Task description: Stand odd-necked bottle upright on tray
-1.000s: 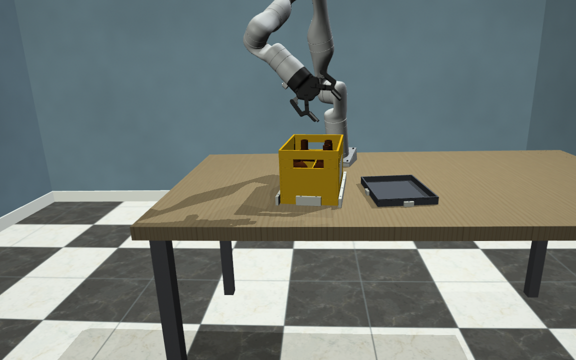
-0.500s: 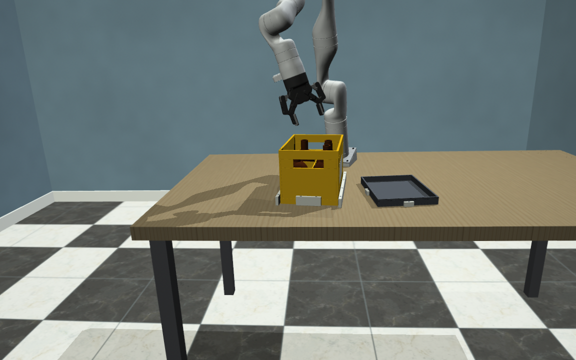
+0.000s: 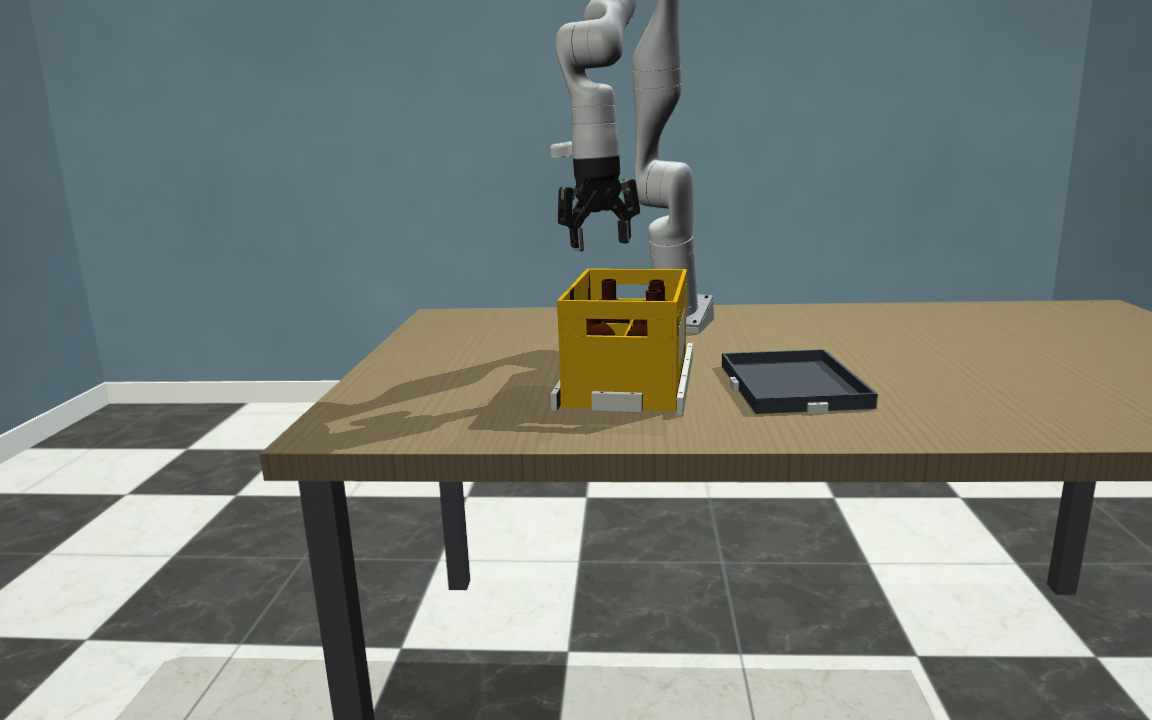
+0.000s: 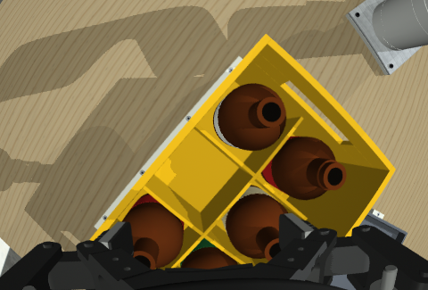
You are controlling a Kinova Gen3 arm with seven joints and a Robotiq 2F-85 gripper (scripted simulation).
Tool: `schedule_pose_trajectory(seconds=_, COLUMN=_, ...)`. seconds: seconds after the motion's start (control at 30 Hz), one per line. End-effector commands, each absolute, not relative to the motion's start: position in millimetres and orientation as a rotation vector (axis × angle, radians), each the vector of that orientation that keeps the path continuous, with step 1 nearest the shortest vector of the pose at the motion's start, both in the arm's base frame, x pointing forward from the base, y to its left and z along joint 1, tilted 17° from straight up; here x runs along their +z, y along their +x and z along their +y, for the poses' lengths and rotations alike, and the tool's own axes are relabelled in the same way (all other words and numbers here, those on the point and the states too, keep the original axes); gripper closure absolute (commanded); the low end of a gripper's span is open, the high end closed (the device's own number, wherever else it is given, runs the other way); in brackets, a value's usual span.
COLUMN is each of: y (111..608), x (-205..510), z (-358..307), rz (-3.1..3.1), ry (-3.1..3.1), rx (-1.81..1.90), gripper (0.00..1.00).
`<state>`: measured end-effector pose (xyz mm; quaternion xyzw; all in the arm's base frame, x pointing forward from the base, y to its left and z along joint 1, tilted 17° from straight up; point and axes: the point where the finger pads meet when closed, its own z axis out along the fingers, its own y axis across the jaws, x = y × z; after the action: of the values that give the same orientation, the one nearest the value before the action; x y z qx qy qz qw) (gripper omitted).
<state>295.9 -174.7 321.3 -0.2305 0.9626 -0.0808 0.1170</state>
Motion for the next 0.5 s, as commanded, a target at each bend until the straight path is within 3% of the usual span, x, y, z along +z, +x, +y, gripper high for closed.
schedule_pose_trajectory(seconds=0.0, y=291.4, x=321.3, z=-173.6, rz=2.814, ry=-0.693, rx=-0.272, gripper=0.0)
schedule_pose_trajectory(seconds=0.37, y=288.7, x=319.6, z=-175.7, rz=2.815, ry=-0.71, rx=-0.301, gripper=0.0)
schedule_pose_trajectory(seconds=0.4, y=288.7, x=319.6, z=-175.7, rz=2.815, ry=-0.71, rx=-0.301, gripper=1.0)
schedule_pose_trajectory(seconds=0.47, y=288.7, x=319.6, z=-175.7, rz=2.815, ry=-0.71, rx=-0.301, gripper=1.0)
